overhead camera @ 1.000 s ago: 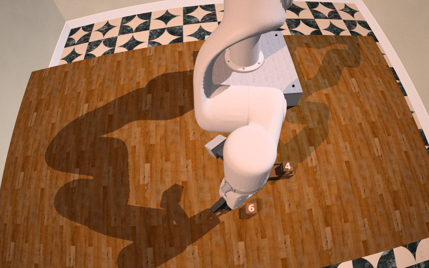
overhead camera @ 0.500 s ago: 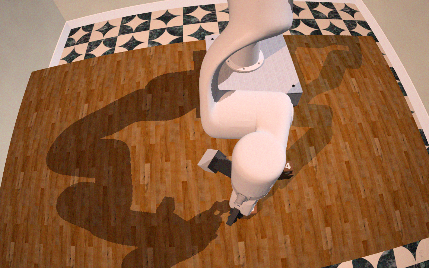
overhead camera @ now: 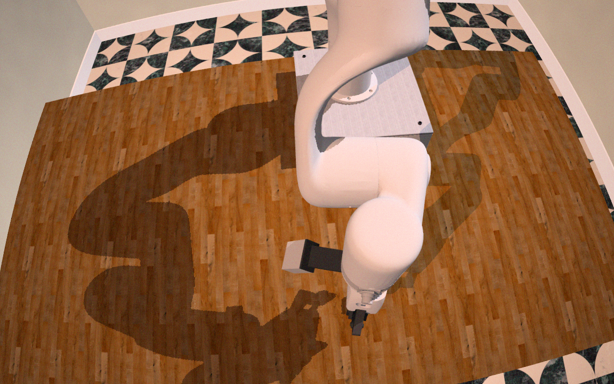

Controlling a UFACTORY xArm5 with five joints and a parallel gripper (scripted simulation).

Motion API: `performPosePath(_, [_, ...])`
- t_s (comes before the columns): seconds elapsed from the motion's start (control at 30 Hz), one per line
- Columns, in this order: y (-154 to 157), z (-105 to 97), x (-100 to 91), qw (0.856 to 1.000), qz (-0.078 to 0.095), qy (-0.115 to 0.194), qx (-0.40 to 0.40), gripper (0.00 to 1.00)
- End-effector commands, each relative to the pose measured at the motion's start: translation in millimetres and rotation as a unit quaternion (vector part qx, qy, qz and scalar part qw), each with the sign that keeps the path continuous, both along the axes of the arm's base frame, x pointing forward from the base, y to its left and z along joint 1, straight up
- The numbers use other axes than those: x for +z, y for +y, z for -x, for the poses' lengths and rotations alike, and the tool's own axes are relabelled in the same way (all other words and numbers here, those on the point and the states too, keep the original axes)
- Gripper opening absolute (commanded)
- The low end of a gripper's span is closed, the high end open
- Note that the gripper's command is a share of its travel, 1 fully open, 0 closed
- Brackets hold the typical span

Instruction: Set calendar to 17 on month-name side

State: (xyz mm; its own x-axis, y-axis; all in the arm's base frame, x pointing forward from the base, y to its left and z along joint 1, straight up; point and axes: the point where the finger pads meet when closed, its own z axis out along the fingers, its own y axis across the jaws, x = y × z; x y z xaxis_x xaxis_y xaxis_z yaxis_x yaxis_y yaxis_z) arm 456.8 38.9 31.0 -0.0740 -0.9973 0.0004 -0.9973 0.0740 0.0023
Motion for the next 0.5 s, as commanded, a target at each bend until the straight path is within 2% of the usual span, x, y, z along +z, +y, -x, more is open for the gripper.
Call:
performPosePath(0.0, [4.6, -4.1, 1.6, 0.998, 0.0, -0.001, 0.063, 1.0])
performPosePath(0.23, [6.1, -5.0, 1.7, 0.997, 0.0, -0.001, 0.081, 1.0])
performPosePath(0.27, [6.1, -5.0, 1.7, 0.997, 0.0, -0.001, 0.081, 0.47])
performPosePath(0.47, [6.1, -5.0, 1.7, 0.997, 0.0, -0.001, 0.081, 0.47])
